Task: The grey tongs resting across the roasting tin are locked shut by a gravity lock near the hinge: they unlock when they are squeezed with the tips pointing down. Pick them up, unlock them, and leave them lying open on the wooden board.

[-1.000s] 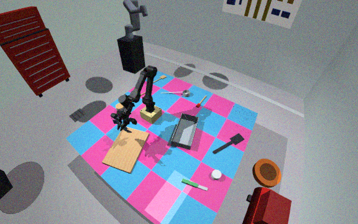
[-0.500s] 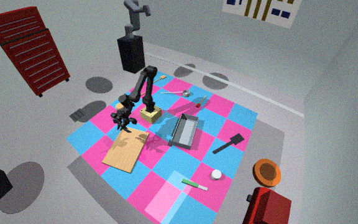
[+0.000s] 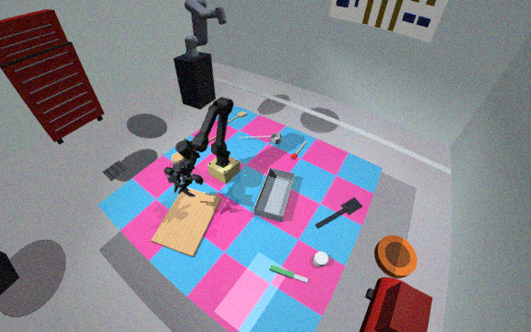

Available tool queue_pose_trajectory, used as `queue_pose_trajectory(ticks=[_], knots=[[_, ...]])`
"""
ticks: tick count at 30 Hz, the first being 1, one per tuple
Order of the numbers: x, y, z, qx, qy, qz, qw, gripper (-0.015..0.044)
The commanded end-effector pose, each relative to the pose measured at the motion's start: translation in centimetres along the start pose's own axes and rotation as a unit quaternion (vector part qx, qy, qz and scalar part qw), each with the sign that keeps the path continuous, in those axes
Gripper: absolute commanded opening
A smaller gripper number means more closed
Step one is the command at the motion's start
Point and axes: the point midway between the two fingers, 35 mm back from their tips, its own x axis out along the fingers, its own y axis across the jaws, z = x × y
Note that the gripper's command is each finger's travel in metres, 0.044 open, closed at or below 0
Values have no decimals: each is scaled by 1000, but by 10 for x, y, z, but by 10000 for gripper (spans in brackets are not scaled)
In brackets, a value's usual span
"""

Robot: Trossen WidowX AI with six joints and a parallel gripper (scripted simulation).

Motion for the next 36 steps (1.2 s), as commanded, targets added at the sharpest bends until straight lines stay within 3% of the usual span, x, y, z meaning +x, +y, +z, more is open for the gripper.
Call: queue_pose_trajectory(ticks=[1,36], knots=[[0,0,2,1,-5,1,1000,-150],[52,-4,-25,25,254,1,967,-150]])
